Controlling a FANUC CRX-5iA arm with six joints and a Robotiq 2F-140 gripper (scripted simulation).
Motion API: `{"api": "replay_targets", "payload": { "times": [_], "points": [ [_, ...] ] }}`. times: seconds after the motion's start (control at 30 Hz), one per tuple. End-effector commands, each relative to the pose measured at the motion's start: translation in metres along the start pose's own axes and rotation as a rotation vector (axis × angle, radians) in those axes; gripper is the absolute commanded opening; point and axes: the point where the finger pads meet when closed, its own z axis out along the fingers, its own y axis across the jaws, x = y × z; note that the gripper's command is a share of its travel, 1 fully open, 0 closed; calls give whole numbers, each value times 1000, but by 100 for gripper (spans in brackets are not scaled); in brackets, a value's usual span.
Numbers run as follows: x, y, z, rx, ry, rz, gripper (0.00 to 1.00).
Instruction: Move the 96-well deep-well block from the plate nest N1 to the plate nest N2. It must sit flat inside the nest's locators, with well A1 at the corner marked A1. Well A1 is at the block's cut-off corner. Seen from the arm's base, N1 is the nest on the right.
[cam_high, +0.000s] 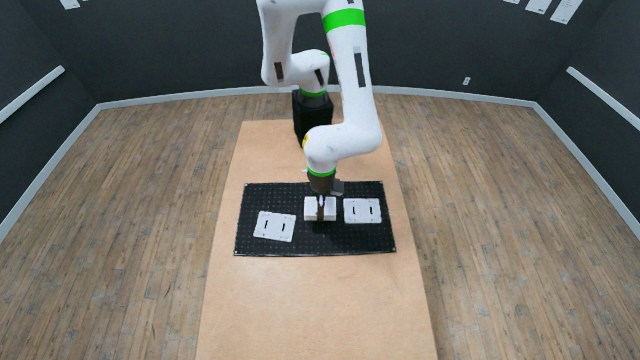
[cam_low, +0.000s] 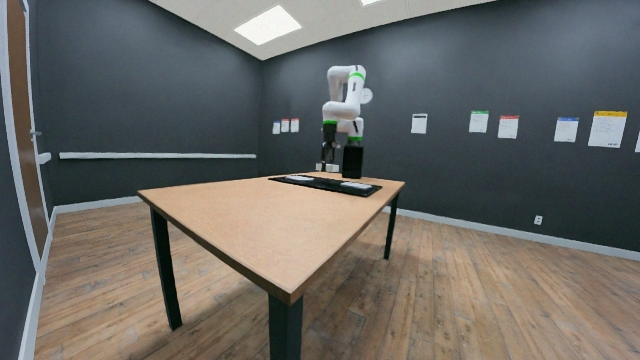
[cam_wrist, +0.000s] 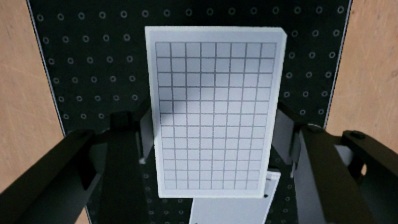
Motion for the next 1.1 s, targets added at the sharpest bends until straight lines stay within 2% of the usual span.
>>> {"api": "replay_targets", "payload": {
  "times": [0.0,1.07],
  "points": [
    [9,-1,-1,-2,0,0,10],
    [101,-19,-1,-2,0,0,10]
  ]
}}
